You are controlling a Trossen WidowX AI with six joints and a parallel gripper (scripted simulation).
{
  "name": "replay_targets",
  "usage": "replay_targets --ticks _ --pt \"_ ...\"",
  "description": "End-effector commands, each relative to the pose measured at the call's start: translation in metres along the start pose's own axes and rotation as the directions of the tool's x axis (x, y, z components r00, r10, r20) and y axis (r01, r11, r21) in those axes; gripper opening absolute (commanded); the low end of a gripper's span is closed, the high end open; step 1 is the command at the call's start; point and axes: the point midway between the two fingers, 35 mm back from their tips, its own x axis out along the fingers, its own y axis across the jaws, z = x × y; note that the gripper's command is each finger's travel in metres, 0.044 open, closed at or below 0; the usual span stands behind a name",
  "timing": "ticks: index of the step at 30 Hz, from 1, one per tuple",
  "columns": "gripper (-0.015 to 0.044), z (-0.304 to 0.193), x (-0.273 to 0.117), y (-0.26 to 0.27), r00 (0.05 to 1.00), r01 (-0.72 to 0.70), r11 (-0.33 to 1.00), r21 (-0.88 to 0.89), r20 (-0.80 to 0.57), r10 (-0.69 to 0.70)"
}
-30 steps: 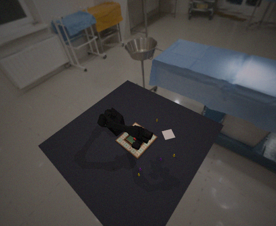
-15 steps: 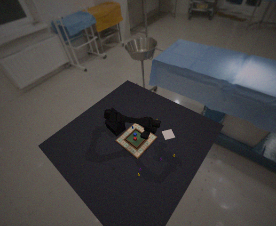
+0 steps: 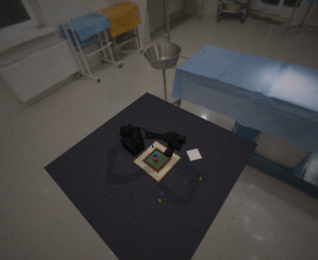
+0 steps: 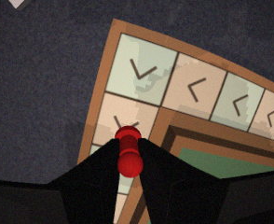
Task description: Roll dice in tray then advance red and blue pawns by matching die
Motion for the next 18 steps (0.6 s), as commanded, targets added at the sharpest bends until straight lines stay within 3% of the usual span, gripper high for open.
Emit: replay_targets --ticks 1,18 --pt "0.0000 -0.005 0.020 0.001 1.000 0.005 1.000 -0.011 -0.012 -0.005" --pt "0.0000 -0.005 0.038 0.001 1.000 0.006 1.000 -0.012 -0.013 -0.006"
